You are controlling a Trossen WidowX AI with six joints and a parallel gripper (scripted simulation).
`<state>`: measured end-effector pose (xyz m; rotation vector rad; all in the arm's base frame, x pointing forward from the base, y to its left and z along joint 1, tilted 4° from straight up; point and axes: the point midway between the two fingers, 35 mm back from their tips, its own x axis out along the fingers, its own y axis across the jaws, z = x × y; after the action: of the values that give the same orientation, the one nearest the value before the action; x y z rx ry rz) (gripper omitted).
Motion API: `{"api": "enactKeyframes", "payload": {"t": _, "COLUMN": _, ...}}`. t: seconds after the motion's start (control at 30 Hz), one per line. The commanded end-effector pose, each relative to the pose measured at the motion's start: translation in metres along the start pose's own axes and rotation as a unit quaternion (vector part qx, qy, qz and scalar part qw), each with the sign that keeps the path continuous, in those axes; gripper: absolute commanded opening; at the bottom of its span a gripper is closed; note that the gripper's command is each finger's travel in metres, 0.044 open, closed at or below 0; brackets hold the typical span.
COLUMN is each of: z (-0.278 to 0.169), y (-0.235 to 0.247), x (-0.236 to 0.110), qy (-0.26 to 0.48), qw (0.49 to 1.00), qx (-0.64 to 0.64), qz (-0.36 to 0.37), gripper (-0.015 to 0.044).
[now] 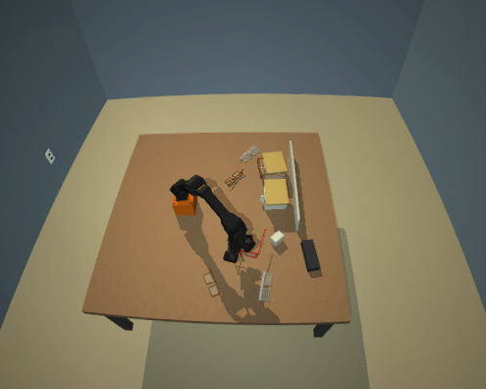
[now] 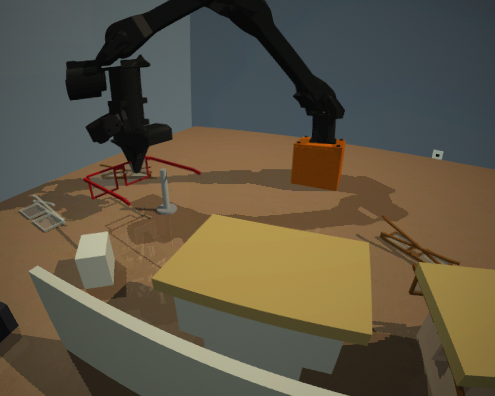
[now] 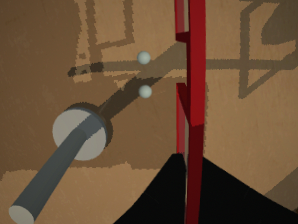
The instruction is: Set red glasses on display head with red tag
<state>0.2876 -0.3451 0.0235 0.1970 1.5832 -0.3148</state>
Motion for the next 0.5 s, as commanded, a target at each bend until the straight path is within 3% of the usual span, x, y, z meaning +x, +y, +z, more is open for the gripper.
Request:
{"api": "enactKeyframes", "payload": {"t": 0.0, "z": -0.001, "y": -0.002, "x": -0.035, "qy": -0.008, "qw": 1.000, "qx": 0.000, "qz": -0.006, "gripper": 0.0000}}
{"api": "enactKeyframes", "payload": {"t": 0.47, "z": -0.004, "y": 0.029, "x": -0.053, "qy": -0.009, "qw": 1.000, "qx": 0.000, "qz": -0.004, "gripper": 0.0000}}
